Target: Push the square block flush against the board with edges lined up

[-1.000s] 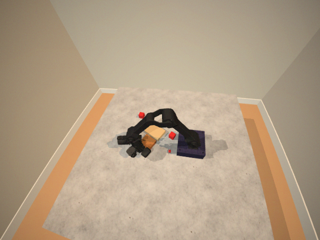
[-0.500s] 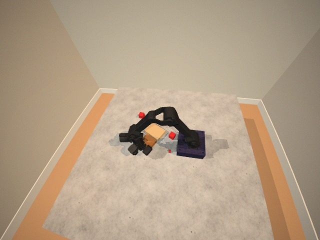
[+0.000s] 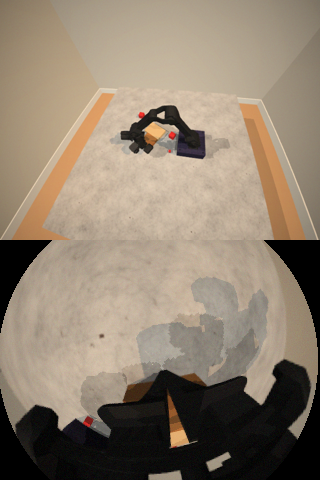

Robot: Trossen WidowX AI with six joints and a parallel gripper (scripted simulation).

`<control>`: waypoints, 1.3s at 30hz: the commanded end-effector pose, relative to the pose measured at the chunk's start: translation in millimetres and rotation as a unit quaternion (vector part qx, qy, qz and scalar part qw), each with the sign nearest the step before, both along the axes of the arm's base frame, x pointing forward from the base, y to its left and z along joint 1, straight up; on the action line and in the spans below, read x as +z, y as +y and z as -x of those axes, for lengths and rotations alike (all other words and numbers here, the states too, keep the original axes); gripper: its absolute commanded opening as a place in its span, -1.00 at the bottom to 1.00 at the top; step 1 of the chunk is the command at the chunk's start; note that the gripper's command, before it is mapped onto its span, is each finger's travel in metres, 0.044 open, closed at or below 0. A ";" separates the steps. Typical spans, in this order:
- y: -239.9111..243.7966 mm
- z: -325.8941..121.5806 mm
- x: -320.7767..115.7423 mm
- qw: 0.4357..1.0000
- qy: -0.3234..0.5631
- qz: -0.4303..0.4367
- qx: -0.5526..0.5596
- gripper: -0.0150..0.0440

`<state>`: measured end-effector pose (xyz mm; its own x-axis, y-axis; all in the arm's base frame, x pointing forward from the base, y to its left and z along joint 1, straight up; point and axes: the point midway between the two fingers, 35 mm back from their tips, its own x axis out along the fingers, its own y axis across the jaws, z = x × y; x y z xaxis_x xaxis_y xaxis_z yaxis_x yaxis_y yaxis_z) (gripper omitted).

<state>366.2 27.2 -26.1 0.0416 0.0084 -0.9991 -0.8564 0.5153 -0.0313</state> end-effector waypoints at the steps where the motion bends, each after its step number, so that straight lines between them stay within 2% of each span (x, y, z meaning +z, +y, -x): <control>1: 1.3 -0.1 -1.9 1.000 0.005 0.003 0.000 -0.49; 29: 40.0 -23.9 -0.6 1.000 0.004 0.001 0.000 -0.49; 34: 36.4 -20.7 51.3 1.000 0.003 0.001 0.001 -0.49; 39: 36.4 -20.4 54.3 1.000 0.003 0.001 0.000 -0.49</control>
